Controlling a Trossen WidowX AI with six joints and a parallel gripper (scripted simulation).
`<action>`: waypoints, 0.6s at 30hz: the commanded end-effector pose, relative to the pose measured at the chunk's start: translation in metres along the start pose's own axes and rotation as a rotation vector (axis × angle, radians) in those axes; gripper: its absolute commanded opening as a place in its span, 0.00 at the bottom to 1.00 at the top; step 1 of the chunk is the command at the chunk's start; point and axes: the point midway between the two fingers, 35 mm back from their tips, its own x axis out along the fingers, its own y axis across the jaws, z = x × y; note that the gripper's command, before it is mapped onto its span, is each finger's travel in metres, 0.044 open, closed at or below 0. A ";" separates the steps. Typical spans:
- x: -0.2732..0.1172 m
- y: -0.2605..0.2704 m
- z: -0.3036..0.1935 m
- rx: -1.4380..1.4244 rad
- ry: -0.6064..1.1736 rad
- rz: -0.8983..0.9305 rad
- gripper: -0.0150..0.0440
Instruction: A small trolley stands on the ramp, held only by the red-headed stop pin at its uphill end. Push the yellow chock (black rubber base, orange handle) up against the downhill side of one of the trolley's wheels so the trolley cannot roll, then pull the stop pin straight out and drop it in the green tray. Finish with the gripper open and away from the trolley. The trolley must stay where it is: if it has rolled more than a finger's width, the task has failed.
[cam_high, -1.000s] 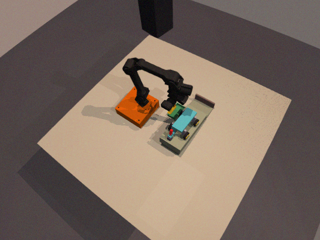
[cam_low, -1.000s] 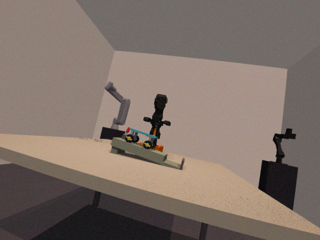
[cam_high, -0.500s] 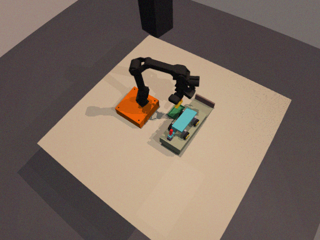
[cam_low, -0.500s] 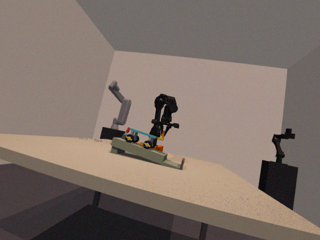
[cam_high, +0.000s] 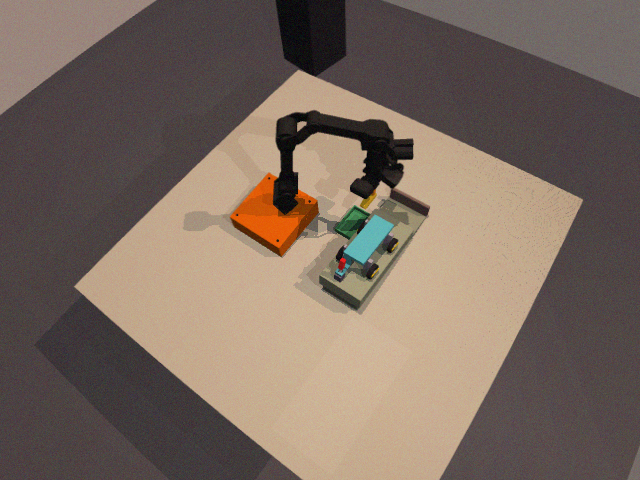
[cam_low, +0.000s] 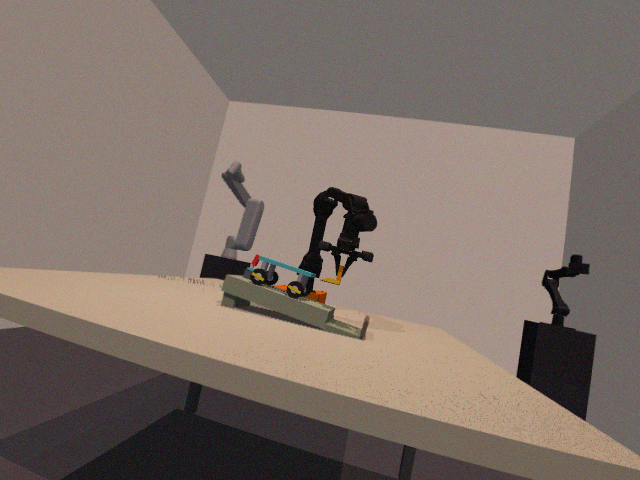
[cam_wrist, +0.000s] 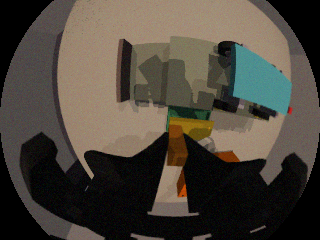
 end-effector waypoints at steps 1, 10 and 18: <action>0.001 0.005 0.001 0.000 -0.001 -0.061 0.25; 0.004 0.007 0.017 0.000 -0.003 -0.065 0.25; 0.007 0.008 0.031 0.000 -0.004 -0.065 0.25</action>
